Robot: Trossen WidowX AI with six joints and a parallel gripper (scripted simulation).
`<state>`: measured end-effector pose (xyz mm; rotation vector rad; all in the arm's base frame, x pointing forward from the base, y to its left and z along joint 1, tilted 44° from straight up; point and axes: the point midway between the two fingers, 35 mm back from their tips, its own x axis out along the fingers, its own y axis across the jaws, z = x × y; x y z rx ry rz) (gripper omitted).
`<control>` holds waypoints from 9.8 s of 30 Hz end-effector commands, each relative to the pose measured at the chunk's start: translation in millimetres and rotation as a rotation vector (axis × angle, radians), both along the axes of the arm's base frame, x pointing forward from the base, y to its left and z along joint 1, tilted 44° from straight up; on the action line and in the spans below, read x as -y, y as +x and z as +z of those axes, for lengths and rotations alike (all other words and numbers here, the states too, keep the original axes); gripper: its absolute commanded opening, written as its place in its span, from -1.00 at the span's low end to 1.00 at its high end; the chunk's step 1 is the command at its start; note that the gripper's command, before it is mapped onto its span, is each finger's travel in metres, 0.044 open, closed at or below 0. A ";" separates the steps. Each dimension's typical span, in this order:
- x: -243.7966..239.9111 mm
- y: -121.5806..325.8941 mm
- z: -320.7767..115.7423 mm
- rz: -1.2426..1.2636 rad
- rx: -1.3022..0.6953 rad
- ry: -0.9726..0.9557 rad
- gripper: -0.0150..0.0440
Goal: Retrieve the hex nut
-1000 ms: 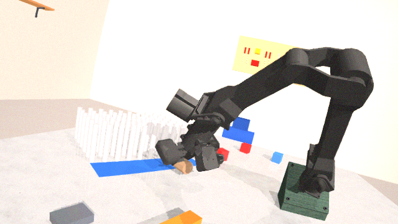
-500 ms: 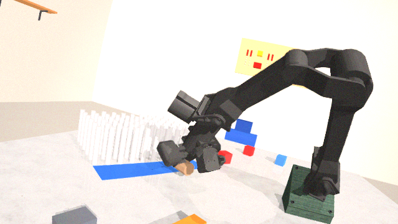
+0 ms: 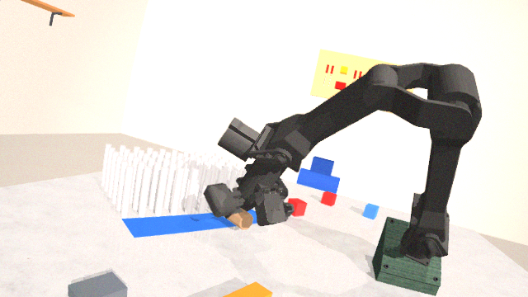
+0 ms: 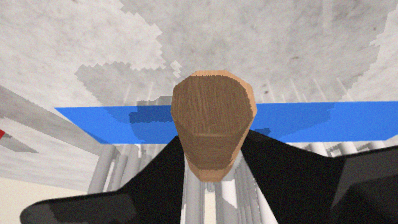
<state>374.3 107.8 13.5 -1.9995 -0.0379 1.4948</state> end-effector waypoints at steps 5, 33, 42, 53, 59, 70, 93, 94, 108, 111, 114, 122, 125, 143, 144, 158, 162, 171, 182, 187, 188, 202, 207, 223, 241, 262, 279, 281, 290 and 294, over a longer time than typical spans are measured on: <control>1.2 9.4 1.5 0.003 0.017 -0.001 -0.49; -5.0 11.1 -11.3 -0.003 0.012 -0.001 -0.49; -9.1 9.4 -19.0 -0.006 0.009 -0.001 -0.49; -8.9 10.2 -22.2 -0.006 0.006 -0.001 -0.49; -9.5 10.3 -21.4 -0.006 0.007 -0.001 -0.49; -10.9 5.4 -17.9 -0.004 0.008 0.000 -0.49; -13.1 -7.9 -12.1 -0.004 0.007 0.001 -0.49; -13.2 -8.5 -11.9 -0.004 0.007 0.001 -0.49; -14.6 -16.6 -8.6 -0.004 0.007 0.001 -0.49; -14.9 -18.4 -7.9 -0.004 0.007 0.001 -0.49; -15.2 -20.1 -7.2 -0.004 0.007 0.002 -0.49; -16.1 -24.9 -5.4 -0.004 0.007 0.002 -0.49; -16.4 -26.7 -4.7 -0.004 0.007 0.002 -0.49; -18.3 -37.0 -0.9 -0.004 0.006 0.002 -0.49; -18.4 -37.5 -0.7 -0.004 0.006 0.002 -0.49; -19.8 -45.5 2.3 -0.004 0.006 0.002 -0.49; -20.3 -47.8 3.2 -0.004 0.005 0.002 -0.49; -21.2 -53.0 5.1 -0.004 0.005 0.002 -0.49; -22.3 -59.0 7.3 -0.004 0.005 0.002 -0.49; -22.9 -61.8 8.3 -0.004 0.005 0.002 -0.49; -23.0 -62.3 8.5 -0.004 0.005 0.002 -0.49; -24.4 -70.1 11.4 -0.004 0.004 0.002 -0.49; -24.9 -72.8 12.4 -0.004 0.004 0.002 -0.49; -26.6 -81.3 15.6 -0.004 0.004 0.002 -0.49; -28.4 -91.0 19.2 -0.004 0.003 0.003 -0.49; -30.5 -101.8 23.2 -0.004 0.003 0.003 -0.49; -32.2 -110.6 26.5 -0.004 0.003 0.003 -0.49; -32.4 -111.7 26.9 -0.004 0.002 0.003 -0.49; -33.3 -116.2 28.5 -0.004 0.002 0.004 -0.49; -33.7 -118.2 29.3 -0.004 0.002 0.004 -0.49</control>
